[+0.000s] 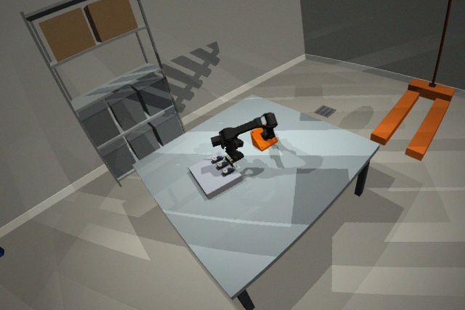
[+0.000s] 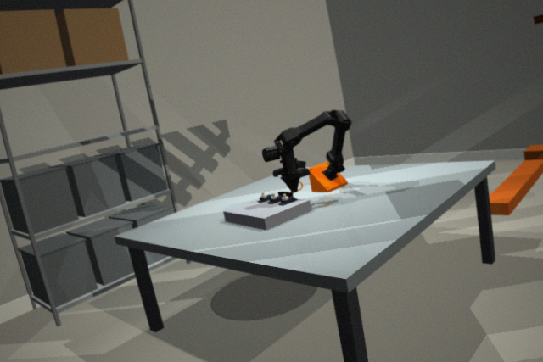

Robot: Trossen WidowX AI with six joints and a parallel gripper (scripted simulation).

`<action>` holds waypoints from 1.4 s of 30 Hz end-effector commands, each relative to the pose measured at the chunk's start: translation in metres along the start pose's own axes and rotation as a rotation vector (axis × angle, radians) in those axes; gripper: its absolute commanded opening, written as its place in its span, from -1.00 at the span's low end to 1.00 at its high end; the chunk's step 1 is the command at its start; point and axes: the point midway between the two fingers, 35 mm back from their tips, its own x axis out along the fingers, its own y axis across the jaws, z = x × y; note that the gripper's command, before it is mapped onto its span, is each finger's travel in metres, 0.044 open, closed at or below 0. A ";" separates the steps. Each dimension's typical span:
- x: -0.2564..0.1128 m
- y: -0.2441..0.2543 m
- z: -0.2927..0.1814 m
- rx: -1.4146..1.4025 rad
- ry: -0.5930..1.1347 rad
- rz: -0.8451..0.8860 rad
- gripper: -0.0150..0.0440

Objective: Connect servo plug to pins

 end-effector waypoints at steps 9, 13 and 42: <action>-0.050 -0.001 -0.001 0.003 0.001 0.002 0.84; -0.059 -0.001 0.000 0.003 0.000 0.002 1.00; -0.059 -0.001 0.000 0.003 0.000 0.002 1.00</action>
